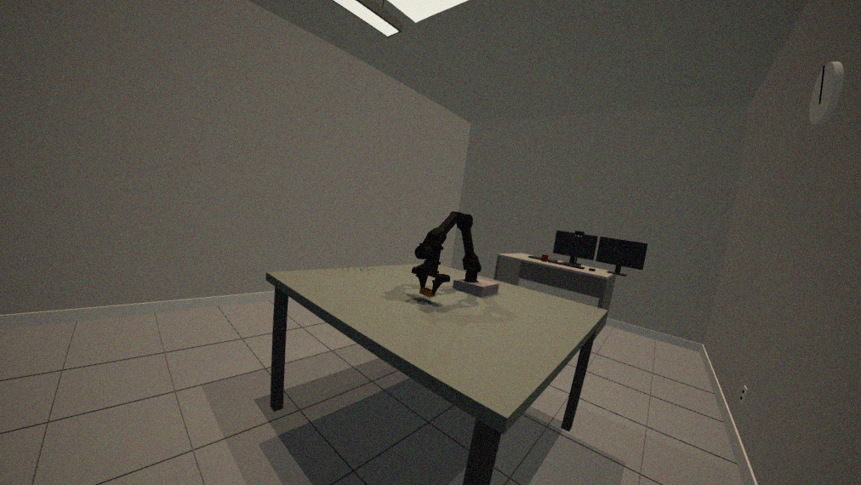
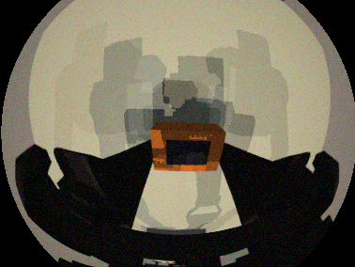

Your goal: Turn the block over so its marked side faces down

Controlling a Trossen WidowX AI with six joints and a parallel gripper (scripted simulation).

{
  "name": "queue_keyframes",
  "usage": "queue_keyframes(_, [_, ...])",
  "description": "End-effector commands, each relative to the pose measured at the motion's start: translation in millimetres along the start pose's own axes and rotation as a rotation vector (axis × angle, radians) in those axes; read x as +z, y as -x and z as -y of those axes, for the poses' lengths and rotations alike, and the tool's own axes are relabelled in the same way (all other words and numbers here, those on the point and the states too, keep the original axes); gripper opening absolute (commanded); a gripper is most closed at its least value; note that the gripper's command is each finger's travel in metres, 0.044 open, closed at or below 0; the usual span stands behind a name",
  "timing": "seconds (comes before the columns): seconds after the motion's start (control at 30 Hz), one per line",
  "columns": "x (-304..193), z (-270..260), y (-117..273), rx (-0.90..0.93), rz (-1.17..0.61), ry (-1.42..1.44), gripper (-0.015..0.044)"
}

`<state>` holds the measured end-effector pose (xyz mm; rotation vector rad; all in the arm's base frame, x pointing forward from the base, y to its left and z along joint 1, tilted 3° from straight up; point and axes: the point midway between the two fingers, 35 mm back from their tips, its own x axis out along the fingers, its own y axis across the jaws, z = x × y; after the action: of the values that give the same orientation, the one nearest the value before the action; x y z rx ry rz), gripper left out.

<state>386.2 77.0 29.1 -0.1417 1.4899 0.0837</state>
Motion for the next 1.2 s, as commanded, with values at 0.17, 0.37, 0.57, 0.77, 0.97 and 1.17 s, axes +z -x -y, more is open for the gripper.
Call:
queue_keyframes(0.17, [1, 0, -6, -0.003, 0.116, 0.004, 0.0])
queue_keyframes(0.37, [1, 0, -9, -0.003, 0.207, 0.005, 0.0])
queue_keyframes(0.57, [0, 0, -10, -0.003, 0.297, 0.005, 0.0])
queue_keyframes(0.77, [-2, 0, -10, -0.003, 0.387, 0.005, 0.0])
queue_keyframes(0.97, [-6, 0, -8, -0.003, 0.477, 0.004, 0.0])
queue_keyframes(1.17, [-10, 1, -6, -0.003, 0.544, 0.003, 0.0])
